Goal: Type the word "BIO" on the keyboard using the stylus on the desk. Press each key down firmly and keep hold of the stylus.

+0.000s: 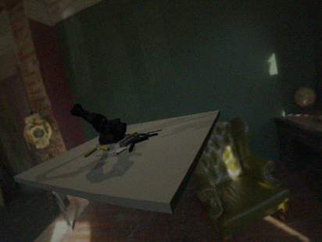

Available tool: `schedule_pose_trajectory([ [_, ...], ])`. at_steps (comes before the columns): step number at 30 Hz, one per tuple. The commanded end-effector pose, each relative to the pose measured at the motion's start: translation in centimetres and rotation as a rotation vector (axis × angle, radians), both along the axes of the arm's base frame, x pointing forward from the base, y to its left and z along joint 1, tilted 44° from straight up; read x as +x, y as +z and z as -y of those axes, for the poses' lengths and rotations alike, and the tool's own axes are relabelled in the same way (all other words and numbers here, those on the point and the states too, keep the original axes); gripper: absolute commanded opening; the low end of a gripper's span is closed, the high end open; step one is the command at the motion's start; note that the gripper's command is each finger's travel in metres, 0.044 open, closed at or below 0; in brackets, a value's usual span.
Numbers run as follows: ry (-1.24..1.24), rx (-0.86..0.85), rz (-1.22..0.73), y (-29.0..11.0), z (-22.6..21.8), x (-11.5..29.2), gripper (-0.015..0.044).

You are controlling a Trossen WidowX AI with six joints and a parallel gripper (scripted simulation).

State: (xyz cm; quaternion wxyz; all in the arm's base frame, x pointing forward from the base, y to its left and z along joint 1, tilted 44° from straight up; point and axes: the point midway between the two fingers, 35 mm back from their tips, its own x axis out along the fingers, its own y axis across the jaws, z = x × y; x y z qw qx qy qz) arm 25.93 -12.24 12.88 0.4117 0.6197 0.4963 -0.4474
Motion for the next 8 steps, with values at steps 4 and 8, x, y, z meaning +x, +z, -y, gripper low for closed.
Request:
schedule_pose_trajectory([
  [4, 0.0, 0.0, 0.0, 0.03, -0.03, 0.0, 0.0081],
  [8, 0.0, 0.0, 0.0, 0.03, -0.03, 0.0, 0.0081],
])
